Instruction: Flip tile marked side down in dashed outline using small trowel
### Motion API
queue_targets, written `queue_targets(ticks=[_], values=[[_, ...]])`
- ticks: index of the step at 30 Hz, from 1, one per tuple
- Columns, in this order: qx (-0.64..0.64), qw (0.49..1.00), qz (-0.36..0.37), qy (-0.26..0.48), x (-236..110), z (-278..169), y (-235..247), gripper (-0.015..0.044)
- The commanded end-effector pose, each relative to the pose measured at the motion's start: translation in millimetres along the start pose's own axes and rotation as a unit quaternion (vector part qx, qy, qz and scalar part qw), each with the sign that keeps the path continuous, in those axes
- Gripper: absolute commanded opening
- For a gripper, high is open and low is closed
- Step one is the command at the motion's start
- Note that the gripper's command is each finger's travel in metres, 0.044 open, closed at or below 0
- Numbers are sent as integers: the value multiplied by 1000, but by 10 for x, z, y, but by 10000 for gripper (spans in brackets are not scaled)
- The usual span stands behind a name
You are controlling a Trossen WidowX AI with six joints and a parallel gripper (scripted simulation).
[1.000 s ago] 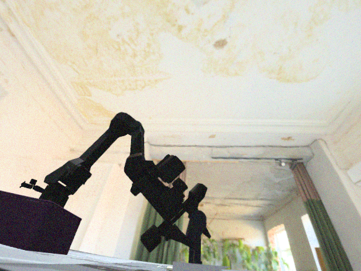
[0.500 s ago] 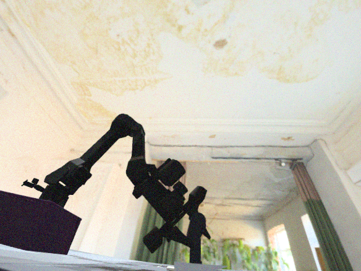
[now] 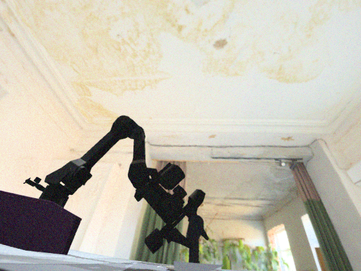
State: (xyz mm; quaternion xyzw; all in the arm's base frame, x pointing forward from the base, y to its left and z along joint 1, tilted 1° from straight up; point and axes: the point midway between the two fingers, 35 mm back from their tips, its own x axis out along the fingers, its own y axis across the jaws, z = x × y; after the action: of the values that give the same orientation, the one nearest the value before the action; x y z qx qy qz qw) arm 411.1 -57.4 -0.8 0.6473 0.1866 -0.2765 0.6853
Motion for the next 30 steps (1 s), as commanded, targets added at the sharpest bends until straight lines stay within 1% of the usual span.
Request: queue_targets(ticks=[1,7,10,14,30], values=[[-3,1000,2,7,-12,-112,10,0],[11,1000,2,18,-33,-95,36,0],[35,999,2,38,-77,-62,90,0],[37,999,2,40,-147,-88,173,0],[38,998,2,41,-405,-441,478,0]])
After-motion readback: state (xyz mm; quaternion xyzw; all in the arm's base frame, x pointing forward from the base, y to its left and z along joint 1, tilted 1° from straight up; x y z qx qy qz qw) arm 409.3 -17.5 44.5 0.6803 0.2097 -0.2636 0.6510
